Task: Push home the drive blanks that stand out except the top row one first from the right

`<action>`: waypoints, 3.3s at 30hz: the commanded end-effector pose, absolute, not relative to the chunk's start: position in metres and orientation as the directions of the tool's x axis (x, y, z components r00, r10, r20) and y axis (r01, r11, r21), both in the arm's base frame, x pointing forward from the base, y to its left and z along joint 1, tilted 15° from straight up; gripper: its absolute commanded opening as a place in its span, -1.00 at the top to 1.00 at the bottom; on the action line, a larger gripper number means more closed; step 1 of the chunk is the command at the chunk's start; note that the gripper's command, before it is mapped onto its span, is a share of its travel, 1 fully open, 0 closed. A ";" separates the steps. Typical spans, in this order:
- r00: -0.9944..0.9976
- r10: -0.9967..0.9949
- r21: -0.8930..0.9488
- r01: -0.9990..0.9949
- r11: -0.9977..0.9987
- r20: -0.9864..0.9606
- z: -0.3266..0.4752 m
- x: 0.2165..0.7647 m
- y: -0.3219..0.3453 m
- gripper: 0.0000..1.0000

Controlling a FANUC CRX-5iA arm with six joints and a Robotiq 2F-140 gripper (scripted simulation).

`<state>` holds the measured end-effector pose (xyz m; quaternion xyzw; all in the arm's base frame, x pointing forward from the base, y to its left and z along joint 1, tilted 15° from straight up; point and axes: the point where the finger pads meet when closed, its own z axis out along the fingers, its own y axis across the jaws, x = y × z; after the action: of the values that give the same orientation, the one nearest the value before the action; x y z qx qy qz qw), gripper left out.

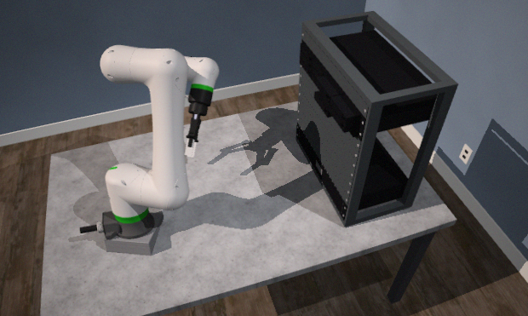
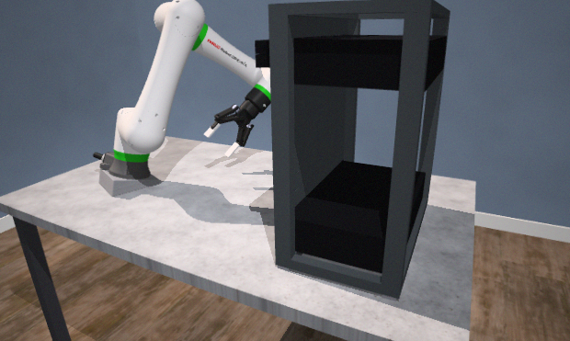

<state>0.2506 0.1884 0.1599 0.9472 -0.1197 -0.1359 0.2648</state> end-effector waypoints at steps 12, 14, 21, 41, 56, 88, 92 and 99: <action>0.799 -0.434 0.268 -0.348 -0.898 -0.416 0.144 0.246 0.169 -1.00; 0.781 -0.443 0.227 -0.381 -0.896 -0.440 0.143 0.247 0.169 -1.00; 0.735 -0.463 0.110 -0.475 -0.873 -0.495 0.145 0.252 0.170 -1.00; 0.638 -0.503 -0.319 -0.749 -0.580 -0.583 0.178 0.310 0.168 -1.00; 0.606 -0.572 -0.578 -0.774 -0.260 -0.553 0.224 0.374 0.138 -1.00; 0.388 -0.843 -0.906 -0.349 0.239 -0.372 0.356 0.471 -0.031 -1.00; 0.340 -0.874 -0.925 -0.276 0.262 -0.348 0.373 0.474 -0.057 -1.00; 0.256 -0.915 -0.947 -0.161 0.279 -0.313 0.399 0.473 -0.099 -1.00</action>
<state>0.4744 -0.0768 0.3854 0.5346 -0.5215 0.2790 -0.6037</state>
